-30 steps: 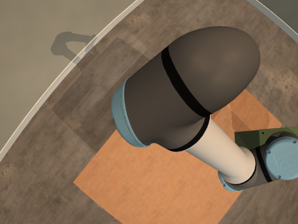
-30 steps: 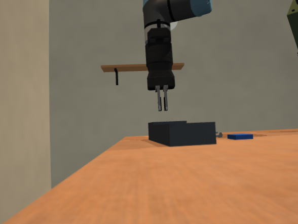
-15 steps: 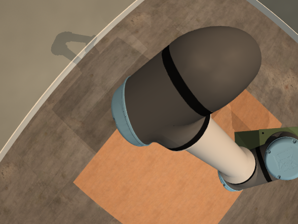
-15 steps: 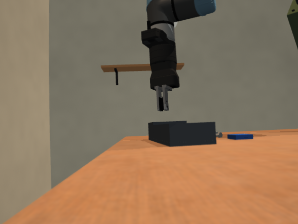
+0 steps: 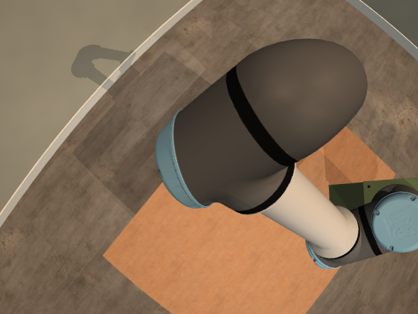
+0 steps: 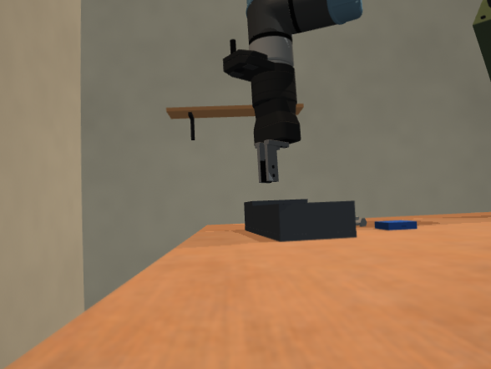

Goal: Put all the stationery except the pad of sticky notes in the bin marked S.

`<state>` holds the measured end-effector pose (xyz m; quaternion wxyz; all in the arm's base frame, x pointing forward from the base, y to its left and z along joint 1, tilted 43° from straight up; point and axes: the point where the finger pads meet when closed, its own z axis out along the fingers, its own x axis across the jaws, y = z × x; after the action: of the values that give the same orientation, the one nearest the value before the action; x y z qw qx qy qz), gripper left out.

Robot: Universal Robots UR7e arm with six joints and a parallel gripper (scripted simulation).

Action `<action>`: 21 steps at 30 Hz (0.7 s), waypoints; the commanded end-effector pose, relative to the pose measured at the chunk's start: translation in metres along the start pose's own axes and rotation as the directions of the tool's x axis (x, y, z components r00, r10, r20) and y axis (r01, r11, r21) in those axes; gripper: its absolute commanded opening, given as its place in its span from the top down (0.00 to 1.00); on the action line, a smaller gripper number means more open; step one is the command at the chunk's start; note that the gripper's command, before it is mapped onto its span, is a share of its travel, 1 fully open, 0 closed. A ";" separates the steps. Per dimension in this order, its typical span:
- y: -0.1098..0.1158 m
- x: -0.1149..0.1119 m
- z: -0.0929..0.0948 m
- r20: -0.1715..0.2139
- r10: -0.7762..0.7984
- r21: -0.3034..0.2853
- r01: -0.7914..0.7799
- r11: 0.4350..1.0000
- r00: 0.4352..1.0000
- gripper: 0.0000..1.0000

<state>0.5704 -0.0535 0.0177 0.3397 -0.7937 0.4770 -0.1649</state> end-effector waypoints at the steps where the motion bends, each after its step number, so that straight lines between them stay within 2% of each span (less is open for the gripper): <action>1: 0.000 0.000 0.000 -0.018 0.155 -0.002 -0.155 0.988 0.988 0.69; 3: 0.000 0.000 0.000 -0.018 0.155 -0.002 -0.155 0.988 0.988 0.69; 4: 0.000 0.000 0.000 -0.023 0.234 -0.002 -0.234 0.972 0.972 0.69; 11: -0.001 0.000 0.000 -0.042 0.413 0.000 -0.414 0.910 0.910 0.69; 12: -0.001 0.000 0.000 -0.027 0.342 -0.003 -0.342 0.940 0.939 0.69; 16: -0.001 0.000 0.000 -0.057 0.490 0.004 -0.491 0.871 0.870 0.69; 21: 0.000 0.000 0.002 -0.057 0.490 0.004 -0.491 0.871 0.870 0.69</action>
<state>0.5705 -0.0533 0.0179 0.3541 -0.6540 0.6619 -0.0933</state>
